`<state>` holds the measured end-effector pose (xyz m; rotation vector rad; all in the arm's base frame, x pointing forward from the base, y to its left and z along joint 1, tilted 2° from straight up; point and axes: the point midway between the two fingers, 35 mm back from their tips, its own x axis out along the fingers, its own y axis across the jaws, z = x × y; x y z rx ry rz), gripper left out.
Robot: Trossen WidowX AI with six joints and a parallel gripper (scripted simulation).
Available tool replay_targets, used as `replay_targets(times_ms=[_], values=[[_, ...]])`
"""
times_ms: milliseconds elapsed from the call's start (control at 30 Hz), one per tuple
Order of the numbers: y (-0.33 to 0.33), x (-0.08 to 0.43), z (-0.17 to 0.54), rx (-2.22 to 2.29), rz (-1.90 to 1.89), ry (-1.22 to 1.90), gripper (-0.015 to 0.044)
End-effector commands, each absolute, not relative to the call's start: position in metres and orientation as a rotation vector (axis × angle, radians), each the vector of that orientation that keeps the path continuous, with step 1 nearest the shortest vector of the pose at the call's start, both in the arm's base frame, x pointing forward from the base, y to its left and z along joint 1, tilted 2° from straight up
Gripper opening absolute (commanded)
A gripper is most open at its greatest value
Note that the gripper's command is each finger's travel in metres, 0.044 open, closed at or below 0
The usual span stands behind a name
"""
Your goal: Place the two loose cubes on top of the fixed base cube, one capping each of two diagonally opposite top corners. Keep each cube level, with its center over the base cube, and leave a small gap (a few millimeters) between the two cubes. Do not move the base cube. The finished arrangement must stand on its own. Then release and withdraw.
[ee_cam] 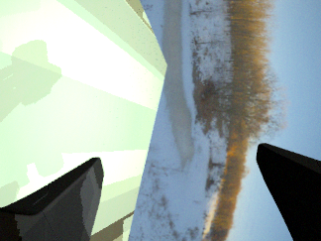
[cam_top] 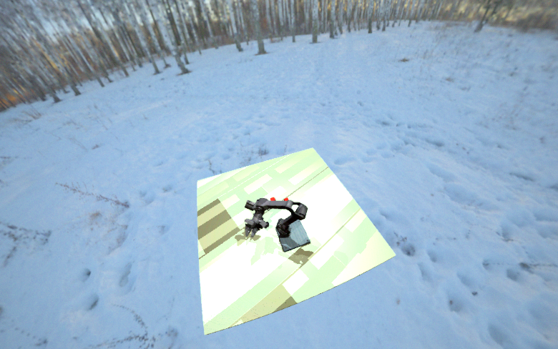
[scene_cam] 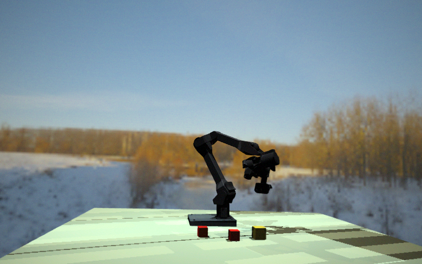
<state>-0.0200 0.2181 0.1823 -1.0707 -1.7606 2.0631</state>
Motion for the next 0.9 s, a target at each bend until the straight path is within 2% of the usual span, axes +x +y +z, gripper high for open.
replay_targets(times_ms=[0, 133, 467, 867], values=[[0.218, -0.019, 0.182, -1.073, 2.069, -1.746, 0.0374], [0.222, 0.001, 0.179, -1.116, 2.159, -1.437, 0.0269], [0.222, 0.064, 0.169, -1.105, 2.187, -0.514, 0.0265], [0.198, 0.139, 0.159, -0.855, 1.834, 0.432, 0.0265]])
